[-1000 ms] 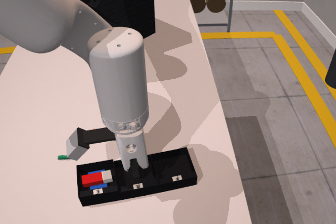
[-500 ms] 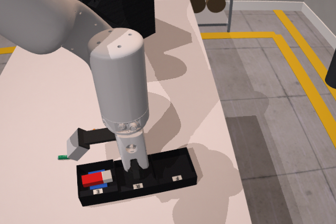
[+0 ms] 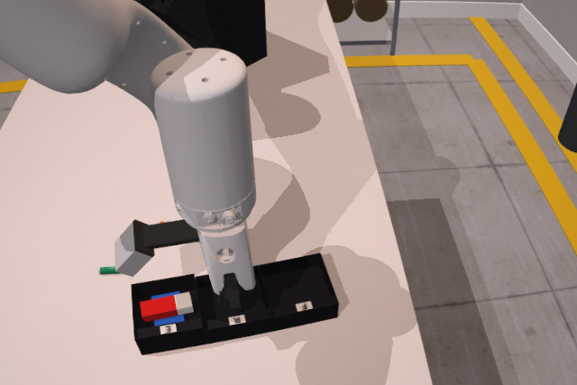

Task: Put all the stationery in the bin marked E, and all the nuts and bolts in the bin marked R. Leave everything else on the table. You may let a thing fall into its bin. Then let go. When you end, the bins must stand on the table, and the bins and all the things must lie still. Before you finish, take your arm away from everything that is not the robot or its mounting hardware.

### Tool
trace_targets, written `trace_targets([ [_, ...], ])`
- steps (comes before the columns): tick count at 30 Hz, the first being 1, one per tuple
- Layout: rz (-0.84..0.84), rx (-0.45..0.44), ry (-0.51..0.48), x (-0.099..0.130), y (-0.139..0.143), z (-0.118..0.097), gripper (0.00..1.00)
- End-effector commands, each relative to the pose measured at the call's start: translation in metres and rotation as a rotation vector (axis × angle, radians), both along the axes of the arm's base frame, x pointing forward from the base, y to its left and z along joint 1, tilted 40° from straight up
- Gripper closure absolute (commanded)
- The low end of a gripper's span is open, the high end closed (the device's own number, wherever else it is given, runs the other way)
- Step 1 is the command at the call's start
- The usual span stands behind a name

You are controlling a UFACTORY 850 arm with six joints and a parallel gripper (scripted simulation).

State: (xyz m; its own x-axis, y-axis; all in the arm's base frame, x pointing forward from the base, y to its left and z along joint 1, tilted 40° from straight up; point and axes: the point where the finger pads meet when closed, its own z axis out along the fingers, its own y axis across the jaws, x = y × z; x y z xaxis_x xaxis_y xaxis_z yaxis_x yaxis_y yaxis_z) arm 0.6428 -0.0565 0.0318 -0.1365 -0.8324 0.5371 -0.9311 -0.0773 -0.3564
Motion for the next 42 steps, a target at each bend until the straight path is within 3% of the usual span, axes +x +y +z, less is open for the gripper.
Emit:
trace_targets([
  [1,0.001,0.0,-0.001,0.0,0.001,0.002,0.71],
  [24,0.001,0.0,-0.001,-0.009,0.017,0.023,0.71],
  [27,0.001,0.0,-0.001,-0.015,0.025,0.034,0.71],
  [35,0.001,0.0,-0.001,-0.015,0.025,0.034,0.71],
  [36,0.001,0.0,-0.001,-0.016,0.027,0.037,0.0],
  [42,0.001,0.0,-0.001,-0.024,0.04,0.056,0.0],
])
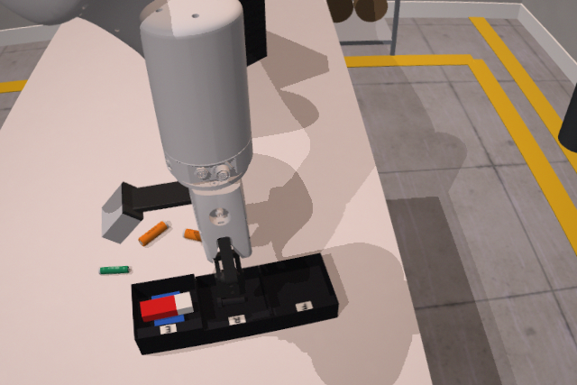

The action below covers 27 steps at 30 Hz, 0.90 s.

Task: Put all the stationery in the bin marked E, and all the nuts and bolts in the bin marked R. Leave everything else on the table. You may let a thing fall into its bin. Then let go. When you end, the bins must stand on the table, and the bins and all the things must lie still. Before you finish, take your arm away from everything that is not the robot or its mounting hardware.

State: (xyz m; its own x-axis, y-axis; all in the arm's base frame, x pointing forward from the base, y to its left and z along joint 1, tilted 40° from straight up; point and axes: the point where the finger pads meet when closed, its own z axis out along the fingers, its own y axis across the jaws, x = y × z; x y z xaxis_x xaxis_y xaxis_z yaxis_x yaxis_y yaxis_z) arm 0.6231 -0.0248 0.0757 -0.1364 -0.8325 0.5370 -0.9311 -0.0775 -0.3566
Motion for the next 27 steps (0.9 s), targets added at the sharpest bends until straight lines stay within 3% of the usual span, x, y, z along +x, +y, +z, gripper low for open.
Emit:
trace_targets([
  [1,0.0,0.0,-0.001,-0.006,0.011,0.015,0.0],
  [27,0.0,0.0,-0.001,-0.036,0.059,0.082,0.0],
])
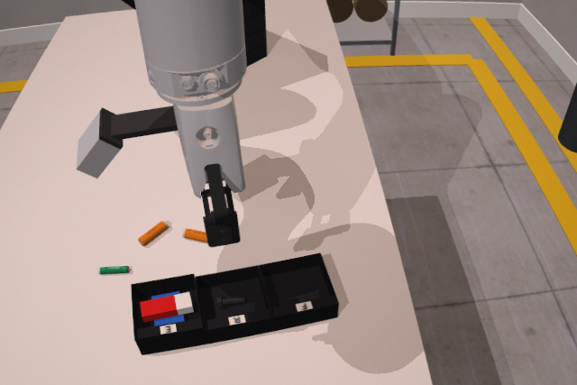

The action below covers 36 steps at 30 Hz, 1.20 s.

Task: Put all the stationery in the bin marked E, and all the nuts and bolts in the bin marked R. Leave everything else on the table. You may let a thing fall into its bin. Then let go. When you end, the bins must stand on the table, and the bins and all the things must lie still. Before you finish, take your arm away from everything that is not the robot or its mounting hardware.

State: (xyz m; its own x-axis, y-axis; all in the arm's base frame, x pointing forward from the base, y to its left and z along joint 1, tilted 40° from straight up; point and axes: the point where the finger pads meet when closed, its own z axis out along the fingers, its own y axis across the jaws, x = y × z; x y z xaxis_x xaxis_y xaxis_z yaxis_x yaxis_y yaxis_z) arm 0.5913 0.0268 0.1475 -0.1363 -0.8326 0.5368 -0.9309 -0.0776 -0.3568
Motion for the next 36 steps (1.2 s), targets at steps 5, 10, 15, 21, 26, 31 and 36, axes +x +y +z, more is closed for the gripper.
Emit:
trace_targets([
  [5,0.0,0.0,-0.001,-0.0093,0.0162,0.0229,0.0],
  [10,0.0,0.0,-0.001,-0.0093,0.0162,0.0228,0.0],
  [15,0.0,0.0,-0.001,-0.0093,0.0162,0.0229,0.0],
  [21,0.0,0.0,-0.001,-0.0093,0.0162,0.0229,0.0],
  [26,0.0,0.0,-0.001,-0.0093,0.0162,0.0228,0.0],
  [31,0.0,0.0,-0.001,-0.0093,0.0162,0.0228,0.0],
  [36,0.0,0.0,-0.001,-0.0093,0.0162,0.0228,0.0],
])
